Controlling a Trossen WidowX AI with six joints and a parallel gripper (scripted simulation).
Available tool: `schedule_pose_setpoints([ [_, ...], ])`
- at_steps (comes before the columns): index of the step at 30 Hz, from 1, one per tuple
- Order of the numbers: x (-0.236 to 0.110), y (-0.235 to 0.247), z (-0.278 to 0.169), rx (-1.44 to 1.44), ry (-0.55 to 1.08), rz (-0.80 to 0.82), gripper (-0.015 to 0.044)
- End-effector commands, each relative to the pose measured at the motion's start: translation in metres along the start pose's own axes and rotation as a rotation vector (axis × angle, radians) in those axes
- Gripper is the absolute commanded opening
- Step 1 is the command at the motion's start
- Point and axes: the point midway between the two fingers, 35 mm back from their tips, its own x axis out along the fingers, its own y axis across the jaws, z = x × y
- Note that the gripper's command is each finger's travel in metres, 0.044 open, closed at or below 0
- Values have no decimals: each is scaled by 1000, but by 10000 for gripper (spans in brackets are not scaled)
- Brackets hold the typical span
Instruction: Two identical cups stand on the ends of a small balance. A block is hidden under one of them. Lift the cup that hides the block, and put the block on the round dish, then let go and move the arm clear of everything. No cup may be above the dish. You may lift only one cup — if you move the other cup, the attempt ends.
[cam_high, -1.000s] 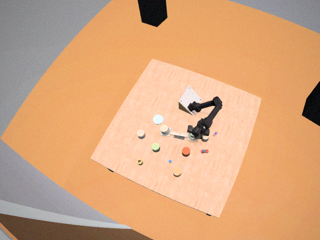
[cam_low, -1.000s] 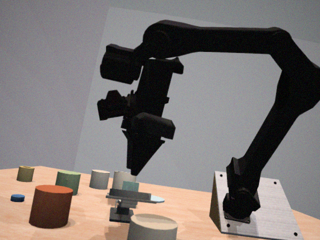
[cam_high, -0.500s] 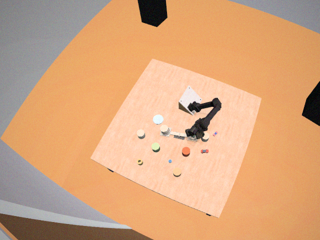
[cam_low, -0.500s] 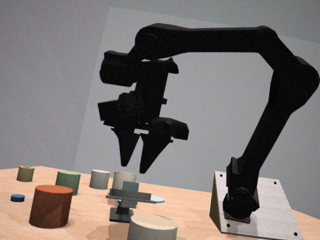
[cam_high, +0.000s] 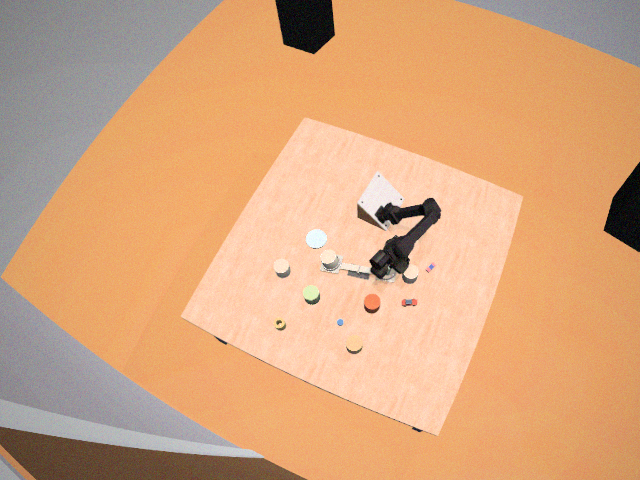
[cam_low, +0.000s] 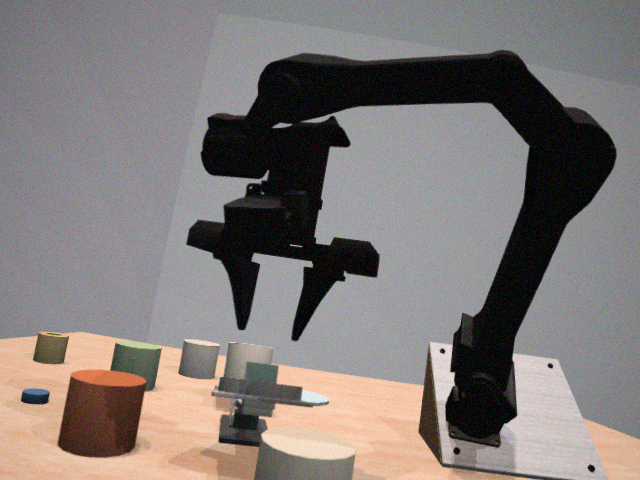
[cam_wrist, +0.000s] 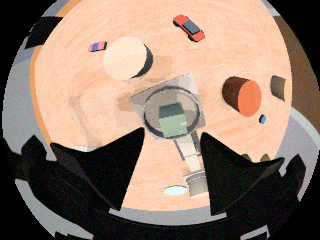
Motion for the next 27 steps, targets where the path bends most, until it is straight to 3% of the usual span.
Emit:
schedule_pose_setpoints([
  [1, -1, -1, -2, -121, -11, 12, 260],
  [6, -2, -2, -7, -269, -21, 22, 260],
  [27, 27, -2, -6, -275, -22, 21, 260],
])
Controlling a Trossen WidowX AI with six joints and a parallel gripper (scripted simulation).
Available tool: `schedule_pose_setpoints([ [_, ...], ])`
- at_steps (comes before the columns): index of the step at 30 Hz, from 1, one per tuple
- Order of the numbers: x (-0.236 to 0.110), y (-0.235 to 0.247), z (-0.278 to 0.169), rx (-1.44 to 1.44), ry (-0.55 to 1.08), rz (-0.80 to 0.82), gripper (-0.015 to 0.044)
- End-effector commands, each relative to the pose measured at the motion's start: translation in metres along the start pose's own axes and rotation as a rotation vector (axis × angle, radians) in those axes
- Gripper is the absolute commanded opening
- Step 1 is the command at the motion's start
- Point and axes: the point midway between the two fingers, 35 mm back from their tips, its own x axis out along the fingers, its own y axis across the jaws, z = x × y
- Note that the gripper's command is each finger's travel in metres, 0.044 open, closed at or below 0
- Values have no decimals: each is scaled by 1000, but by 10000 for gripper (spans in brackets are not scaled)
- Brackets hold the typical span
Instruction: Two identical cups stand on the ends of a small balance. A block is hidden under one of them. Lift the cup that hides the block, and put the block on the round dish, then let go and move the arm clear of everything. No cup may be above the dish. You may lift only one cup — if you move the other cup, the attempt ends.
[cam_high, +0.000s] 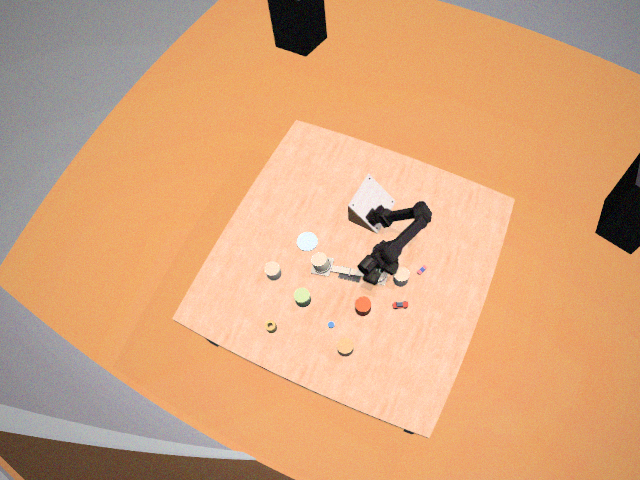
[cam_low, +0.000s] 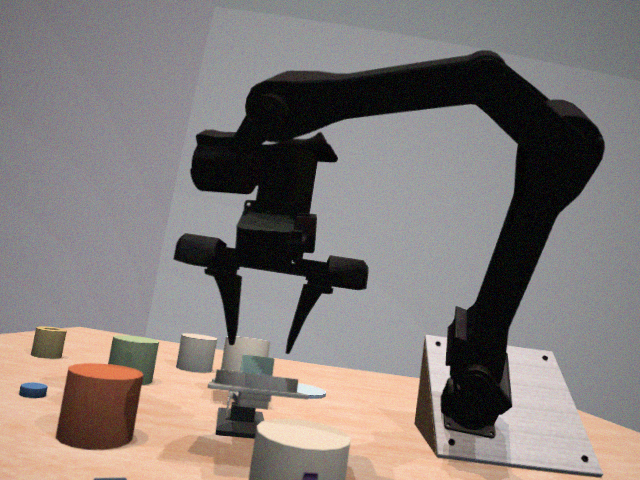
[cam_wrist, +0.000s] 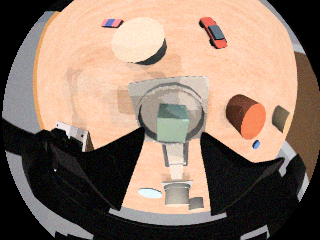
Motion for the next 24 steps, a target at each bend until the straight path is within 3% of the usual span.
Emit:
schedule_pose_setpoints([
  [1, 7, 1, 0, 4, -6, 2, 260],
  [16, 29, 1, 1, 3, -7, 2, 260],
  [20, 29, 1, 1, 3, -7, 2, 155],
  [24, 29, 1, 1, 3, -7, 2, 128],
])
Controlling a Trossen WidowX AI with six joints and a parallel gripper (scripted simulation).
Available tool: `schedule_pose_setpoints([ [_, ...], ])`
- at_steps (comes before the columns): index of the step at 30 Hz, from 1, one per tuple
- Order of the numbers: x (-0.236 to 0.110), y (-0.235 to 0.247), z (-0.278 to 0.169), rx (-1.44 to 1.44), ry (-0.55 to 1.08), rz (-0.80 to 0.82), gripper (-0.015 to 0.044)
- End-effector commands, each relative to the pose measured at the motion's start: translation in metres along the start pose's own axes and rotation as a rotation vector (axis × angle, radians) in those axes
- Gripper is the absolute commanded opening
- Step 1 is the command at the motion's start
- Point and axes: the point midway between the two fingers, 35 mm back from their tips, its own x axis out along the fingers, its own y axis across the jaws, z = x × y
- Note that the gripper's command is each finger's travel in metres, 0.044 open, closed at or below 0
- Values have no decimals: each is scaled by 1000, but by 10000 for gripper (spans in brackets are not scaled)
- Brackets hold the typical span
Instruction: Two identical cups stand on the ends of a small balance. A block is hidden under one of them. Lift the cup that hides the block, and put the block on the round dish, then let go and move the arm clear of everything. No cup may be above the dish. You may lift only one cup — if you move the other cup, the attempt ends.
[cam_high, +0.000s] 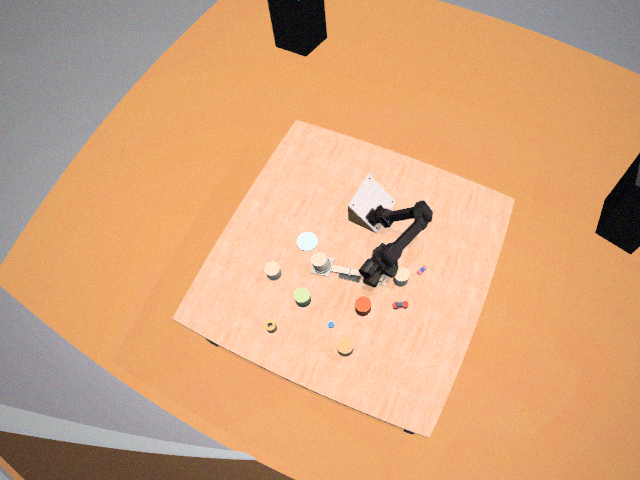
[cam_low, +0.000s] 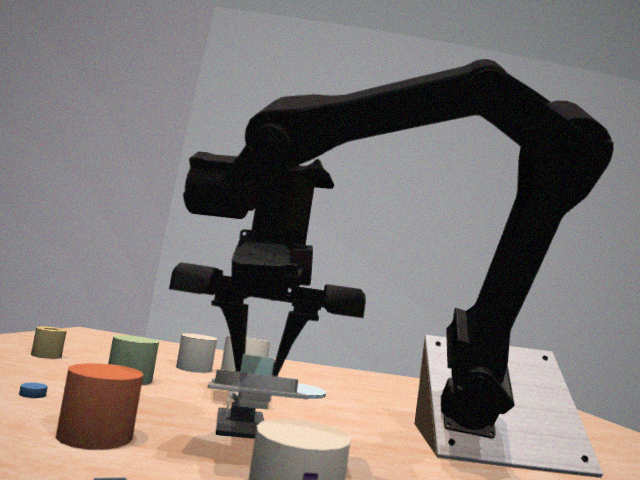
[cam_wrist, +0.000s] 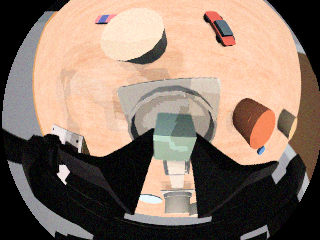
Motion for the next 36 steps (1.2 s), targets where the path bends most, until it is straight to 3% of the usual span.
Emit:
schedule_pose_setpoints([
  [1, 1, 0, 0, 3, -5, -1, 122],
  [3, 1, 0, 0, 3, -5, -1, 108],
  [7, -10, -1, 0, 9, 0, -17, 3],
  [20, -92, 4, 1, 65, 45, -148, 0],
  [25, -93, -1, -11, 66, 52, -145, 0],
  [36, -86, -28, -108, 60, 88, -109, 0],
])
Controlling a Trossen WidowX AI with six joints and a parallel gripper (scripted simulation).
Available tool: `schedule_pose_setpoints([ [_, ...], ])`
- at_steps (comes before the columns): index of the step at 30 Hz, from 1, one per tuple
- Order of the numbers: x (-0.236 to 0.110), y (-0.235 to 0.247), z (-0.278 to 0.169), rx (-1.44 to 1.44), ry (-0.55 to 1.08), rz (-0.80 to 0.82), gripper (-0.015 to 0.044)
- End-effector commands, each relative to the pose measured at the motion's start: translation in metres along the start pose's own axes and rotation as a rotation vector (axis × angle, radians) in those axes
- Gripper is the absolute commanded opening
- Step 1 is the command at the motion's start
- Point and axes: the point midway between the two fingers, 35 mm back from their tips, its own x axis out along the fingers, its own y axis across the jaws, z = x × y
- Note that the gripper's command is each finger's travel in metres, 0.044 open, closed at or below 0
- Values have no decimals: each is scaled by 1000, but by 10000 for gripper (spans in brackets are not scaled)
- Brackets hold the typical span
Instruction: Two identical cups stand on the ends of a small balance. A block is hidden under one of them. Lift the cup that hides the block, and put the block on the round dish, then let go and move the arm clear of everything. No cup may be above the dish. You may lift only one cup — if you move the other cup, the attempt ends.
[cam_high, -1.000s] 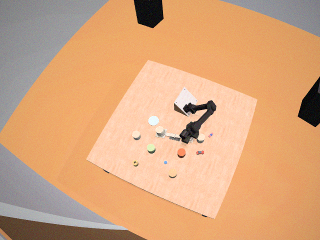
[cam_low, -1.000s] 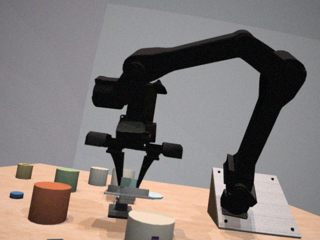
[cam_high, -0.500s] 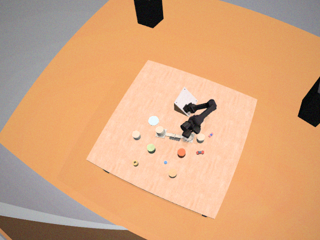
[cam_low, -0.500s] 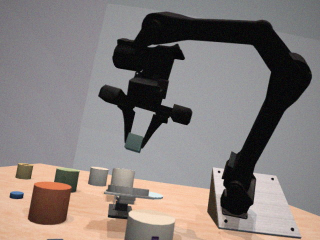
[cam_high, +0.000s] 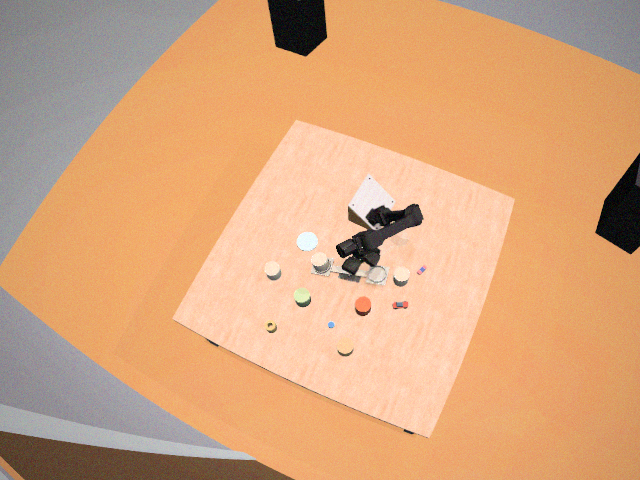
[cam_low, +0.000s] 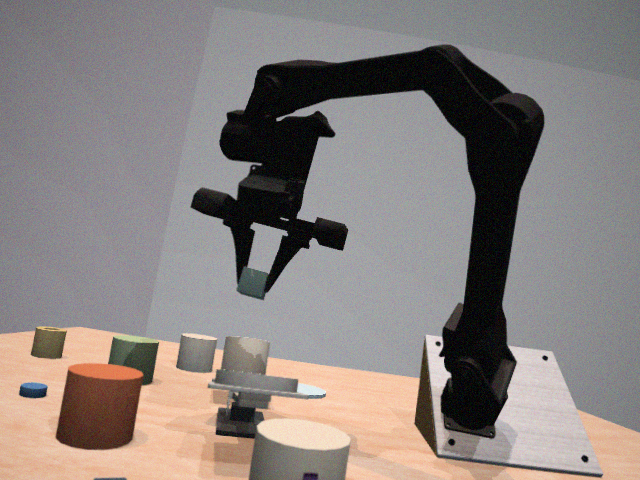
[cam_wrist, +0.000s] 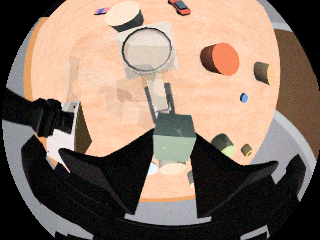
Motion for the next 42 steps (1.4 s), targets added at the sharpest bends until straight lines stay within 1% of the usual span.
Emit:
schedule_pose_setpoints([
  [1, 5, -7, -32, -10, 14, 10, 0],
  [8, 20, -10, -96, -18, 20, 37, 0],
  [15, 39, 0, -160, -29, 12, 64, 0],
  [23, 66, 28, -227, -19, -10, 98, 0],
  [30, 93, 56, -275, -51, -42, 113, 0],
  [33, 102, 66, -288, -67, -53, 115, 0],
  [38, 108, 67, -289, -68, -54, 115, 0],
  [42, 125, 69, -289, -68, -54, 115, 0],
])
